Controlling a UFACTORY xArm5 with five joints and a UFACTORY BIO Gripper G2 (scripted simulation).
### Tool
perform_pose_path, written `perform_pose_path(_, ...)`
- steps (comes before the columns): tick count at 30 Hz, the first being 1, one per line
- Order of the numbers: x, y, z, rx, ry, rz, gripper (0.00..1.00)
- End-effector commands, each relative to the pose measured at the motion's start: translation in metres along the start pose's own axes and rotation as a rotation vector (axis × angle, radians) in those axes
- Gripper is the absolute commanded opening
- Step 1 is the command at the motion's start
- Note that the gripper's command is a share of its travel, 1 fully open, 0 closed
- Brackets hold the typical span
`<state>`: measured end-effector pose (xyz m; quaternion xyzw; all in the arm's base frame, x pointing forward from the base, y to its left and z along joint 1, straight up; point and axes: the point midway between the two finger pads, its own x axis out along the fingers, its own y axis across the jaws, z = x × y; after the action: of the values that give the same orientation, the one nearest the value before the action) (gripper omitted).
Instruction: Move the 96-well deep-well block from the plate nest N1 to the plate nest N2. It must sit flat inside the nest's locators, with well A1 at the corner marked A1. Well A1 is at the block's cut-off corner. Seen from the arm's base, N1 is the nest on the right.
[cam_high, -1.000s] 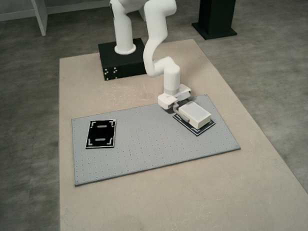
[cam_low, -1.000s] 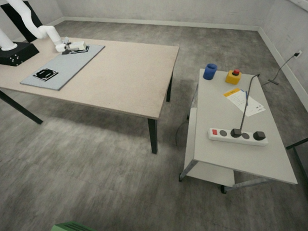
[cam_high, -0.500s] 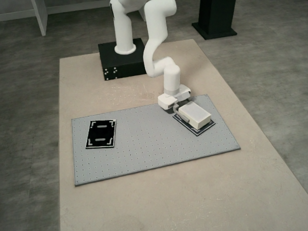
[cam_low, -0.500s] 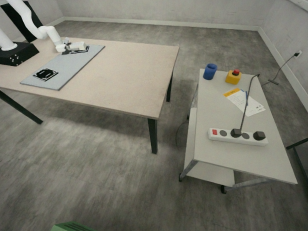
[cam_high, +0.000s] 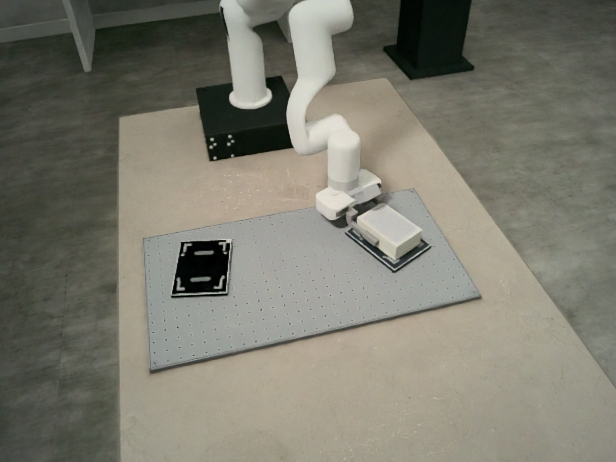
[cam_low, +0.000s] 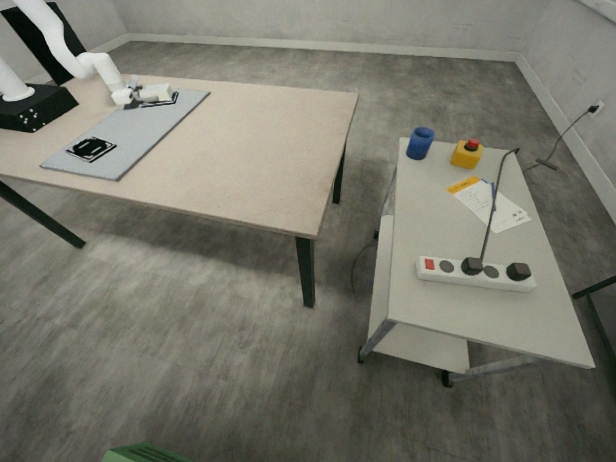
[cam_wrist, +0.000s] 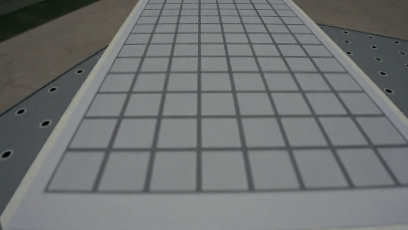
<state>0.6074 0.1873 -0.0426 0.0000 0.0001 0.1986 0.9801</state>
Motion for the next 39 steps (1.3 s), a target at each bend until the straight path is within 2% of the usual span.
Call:
perform_pose_path(1, 0.0013, -0.0002, 0.0012, -0.005, -0.003, 0.0, 0.0)
perform_pose_path(15, 0.0013, -0.0002, -0.0008, -0.005, -0.003, 0.0, 0.0)
perform_pose_path(16, 0.0013, -0.0002, -0.0009, -0.005, -0.003, 0.0, 0.37)
perform_pose_path(39, 0.0013, -0.0002, -0.0009, -0.005, -0.003, 0.0, 0.37)
